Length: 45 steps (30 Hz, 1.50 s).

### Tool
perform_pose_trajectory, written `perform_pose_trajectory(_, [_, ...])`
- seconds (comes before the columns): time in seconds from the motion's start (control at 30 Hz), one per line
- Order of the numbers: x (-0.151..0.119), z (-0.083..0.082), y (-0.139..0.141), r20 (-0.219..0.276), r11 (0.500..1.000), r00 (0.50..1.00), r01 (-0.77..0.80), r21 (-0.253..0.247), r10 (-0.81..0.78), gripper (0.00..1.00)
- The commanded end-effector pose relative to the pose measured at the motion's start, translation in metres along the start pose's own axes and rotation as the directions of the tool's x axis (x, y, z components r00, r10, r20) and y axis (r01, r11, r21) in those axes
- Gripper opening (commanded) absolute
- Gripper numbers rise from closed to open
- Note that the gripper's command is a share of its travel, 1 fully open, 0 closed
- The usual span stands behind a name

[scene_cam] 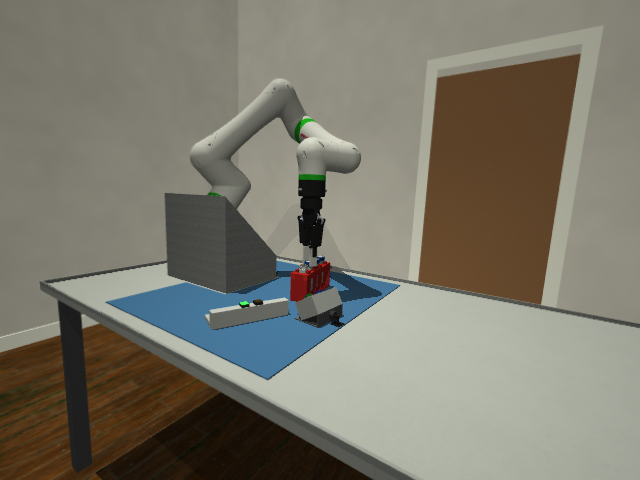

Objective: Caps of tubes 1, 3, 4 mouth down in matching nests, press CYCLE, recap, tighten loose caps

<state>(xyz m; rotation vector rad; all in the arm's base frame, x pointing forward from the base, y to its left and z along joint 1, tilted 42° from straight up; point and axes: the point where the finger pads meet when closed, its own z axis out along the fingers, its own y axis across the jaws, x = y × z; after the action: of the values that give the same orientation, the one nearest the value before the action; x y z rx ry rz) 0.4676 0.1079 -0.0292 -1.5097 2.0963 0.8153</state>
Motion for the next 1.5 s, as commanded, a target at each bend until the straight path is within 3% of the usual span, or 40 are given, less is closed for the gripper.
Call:
perform_pose_trajectory(0.0, [0.0002, 0.0002, 0.0000, -0.005, 1.000, 1.000, -0.004, -0.002, 0.004, 0.00])
perform_pose_trajectory(0.03, [0.0002, 0.0002, 0.0000, -0.005, 1.000, 1.000, -0.004, -0.002, 0.004, 0.35])
perform_pose_trajectory(0.37, [0.0002, 0.0002, 0.0000, -0.005, 1.000, 1.000, -0.004, -0.002, 0.004, 0.35])
perform_pose_trajectory(0.5, [0.0002, -0.0002, 0.0000, -0.004, 0.987, 0.987, 0.162, -0.002, -0.162, 0.35])
perform_pose_trajectory(0.57, [0.0002, -0.0002, 0.0000, -0.004, 0.946, 0.946, 0.323, -0.003, -0.323, 0.35])
perform_pose_trajectory(0.67, [0.0002, -0.0002, 0.0000, -0.004, 0.916, 0.916, 0.401, -0.003, -0.401, 0.35])
perform_pose_trajectory(0.7, [0.0002, -0.0002, 0.0000, -0.003, 0.881, 0.881, 0.474, -0.004, -0.474, 0.35])
perform_pose_trajectory(0.73, [0.0002, -0.0002, 0.0000, -0.003, 0.880, 0.880, 0.476, -0.004, -0.476, 0.35])
perform_pose_trajectory(0.77, [0.0002, -0.0002, 0.0000, -0.003, 0.837, 0.837, 0.547, -0.004, -0.547, 0.35])
perform_pose_trajectory(0.8, [0.0002, -0.0002, 0.0000, -0.003, 0.837, 0.837, 0.547, -0.004, -0.547, 0.35])
perform_pose_trajectory(0.83, [0.0002, -0.0002, 0.0000, -0.003, 0.789, 0.789, 0.615, -0.004, -0.615, 0.35])
perform_pose_trajectory(0.87, [0.0002, -0.0002, 0.0000, -0.003, 0.789, 0.789, 0.615, -0.004, -0.615, 0.35])
perform_pose_trajectory(0.9, [0.0002, -0.0002, 0.0000, -0.002, 0.735, 0.735, 0.678, -0.004, -0.678, 0.35])
perform_pose_trajectory(0.93, [0.0002, -0.0002, 0.0000, -0.002, 0.735, 0.735, 0.678, -0.004, -0.678, 0.35])
perform_pose_trajectory(0.97, [0.0002, -0.0002, 0.0000, -0.002, 0.676, 0.676, 0.737, -0.004, -0.737, 0.35])
perform_pose_trajectory(1.03, [0.0002, -0.0002, 0.0000, -0.002, 0.676, 0.676, 0.737, -0.004, -0.737, 0.35])
perform_pose_trajectory(1.1, [0.0002, -0.0002, 0.0000, -0.001, 0.544, 0.544, 0.839, -0.005, -0.839, 0.35])
perform_pose_trajectory(1.13, [0.0002, -0.0002, 0.0000, -0.001, 0.512, 0.512, 0.859, -0.005, -0.859, 0.35])
perform_pose_trajectory(1.4, [0.0002, -0.0002, 0.0000, -0.001, 0.504, 0.504, 0.864, -0.005, -0.864, 0.35])
perform_pose_trajectory(1.43, [0.0002, -0.0002, 0.0000, -0.001, 0.504, 0.504, 0.864, -0.005, -0.864, 0.00])
perform_pose_trajectory(1.47, [0.0002, -0.0002, 0.0000, -0.001, 0.504, 0.504, 0.864, -0.005, -0.864, 0.00])
